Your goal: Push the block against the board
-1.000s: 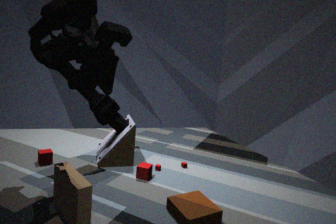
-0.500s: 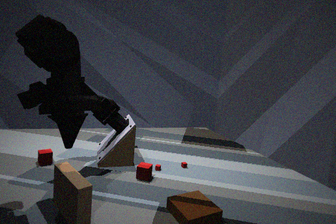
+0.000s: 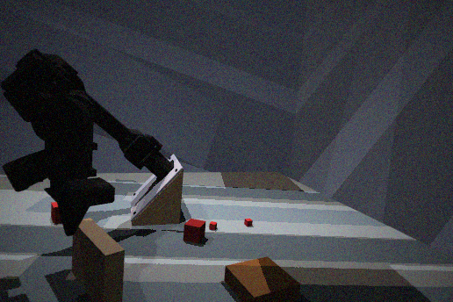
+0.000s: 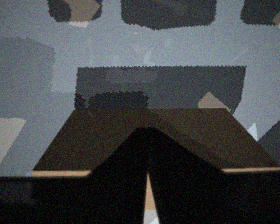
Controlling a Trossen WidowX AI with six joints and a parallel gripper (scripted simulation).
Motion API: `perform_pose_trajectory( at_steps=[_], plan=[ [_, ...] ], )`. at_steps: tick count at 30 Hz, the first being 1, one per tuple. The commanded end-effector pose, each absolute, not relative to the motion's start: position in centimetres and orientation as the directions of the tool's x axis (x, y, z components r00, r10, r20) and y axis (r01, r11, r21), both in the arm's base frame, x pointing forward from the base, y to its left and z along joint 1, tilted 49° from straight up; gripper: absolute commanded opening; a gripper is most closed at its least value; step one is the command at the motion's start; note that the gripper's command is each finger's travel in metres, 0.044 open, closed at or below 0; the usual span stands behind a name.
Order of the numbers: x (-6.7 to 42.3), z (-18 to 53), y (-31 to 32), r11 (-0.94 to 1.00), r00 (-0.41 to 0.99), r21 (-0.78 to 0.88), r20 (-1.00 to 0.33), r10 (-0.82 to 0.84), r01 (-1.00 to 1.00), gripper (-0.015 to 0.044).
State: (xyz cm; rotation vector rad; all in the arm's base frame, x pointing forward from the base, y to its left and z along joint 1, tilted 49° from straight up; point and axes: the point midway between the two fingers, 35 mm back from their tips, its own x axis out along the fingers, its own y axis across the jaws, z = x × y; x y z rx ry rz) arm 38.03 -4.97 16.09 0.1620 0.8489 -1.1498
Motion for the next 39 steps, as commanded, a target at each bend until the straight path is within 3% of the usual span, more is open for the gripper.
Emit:
perform_pose_trajectory(
  at_steps=[1, 39],
  plan=[
    [37.8, 14.2, -7.6, 0.417, 0.12, -0.317, -0.657, -0.744, 0.852, 0.0],
    [36.6, 12.3, -6.1, 0.418, 0.119, -0.317, -0.659, -0.742, 0.851, 0.0]
  ],
)
